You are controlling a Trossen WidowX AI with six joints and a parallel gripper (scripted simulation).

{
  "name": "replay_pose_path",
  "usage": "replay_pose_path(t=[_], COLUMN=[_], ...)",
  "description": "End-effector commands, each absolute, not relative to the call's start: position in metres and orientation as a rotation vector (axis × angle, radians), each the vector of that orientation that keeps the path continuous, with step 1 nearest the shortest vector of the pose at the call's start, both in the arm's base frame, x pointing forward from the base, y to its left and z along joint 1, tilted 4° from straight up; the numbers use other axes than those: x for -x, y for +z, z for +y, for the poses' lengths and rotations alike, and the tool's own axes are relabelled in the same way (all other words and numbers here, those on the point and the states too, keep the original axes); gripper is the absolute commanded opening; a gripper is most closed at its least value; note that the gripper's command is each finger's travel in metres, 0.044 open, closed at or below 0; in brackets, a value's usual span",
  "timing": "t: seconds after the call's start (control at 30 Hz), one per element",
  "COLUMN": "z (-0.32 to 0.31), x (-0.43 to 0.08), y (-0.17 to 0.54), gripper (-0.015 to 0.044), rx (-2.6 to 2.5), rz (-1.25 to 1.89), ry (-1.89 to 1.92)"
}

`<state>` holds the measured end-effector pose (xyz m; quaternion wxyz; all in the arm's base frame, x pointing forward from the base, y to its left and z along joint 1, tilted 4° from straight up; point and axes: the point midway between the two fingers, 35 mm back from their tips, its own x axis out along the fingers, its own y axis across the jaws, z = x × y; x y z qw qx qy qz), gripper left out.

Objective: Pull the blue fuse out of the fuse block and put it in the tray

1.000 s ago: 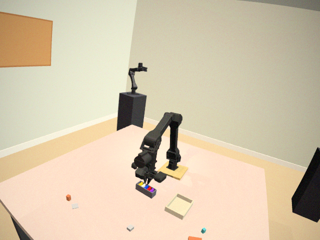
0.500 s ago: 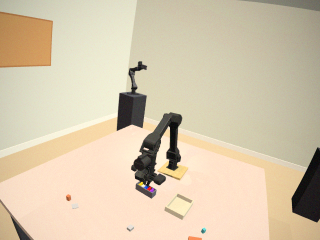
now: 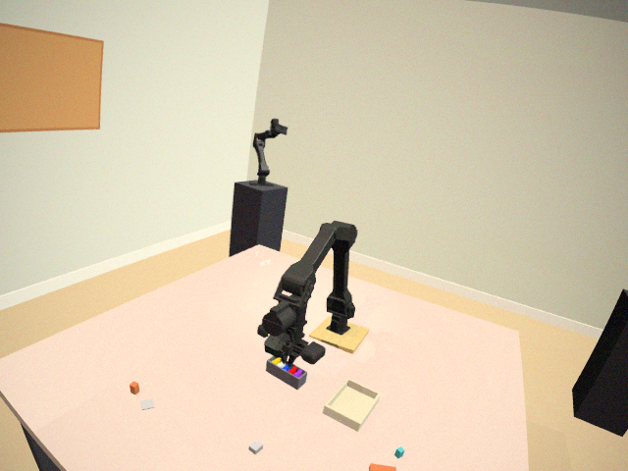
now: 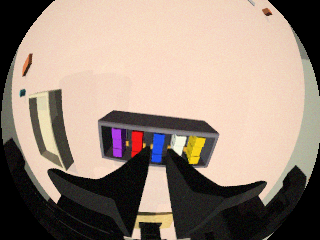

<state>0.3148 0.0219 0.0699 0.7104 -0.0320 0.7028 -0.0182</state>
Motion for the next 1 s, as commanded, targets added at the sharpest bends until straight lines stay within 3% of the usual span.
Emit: replay_pose_path(t=[0.0, 0.47, 0.8, 0.97], z=[0.0221, 0.0216, 0.0213, 0.0213], x=[-0.3147, -0.3147, -0.3151, -0.3151], y=[0.0675, 0.0598, 0.0609, 0.0612], gripper=[0.0069, 0.0069, 0.0002, 0.0], rx=[0.071, 0.071, 0.071, 0.071], rz=[1.561, 1.561, 1.559, 1.559], ry=[-0.035, -0.035, -0.04, -0.04])
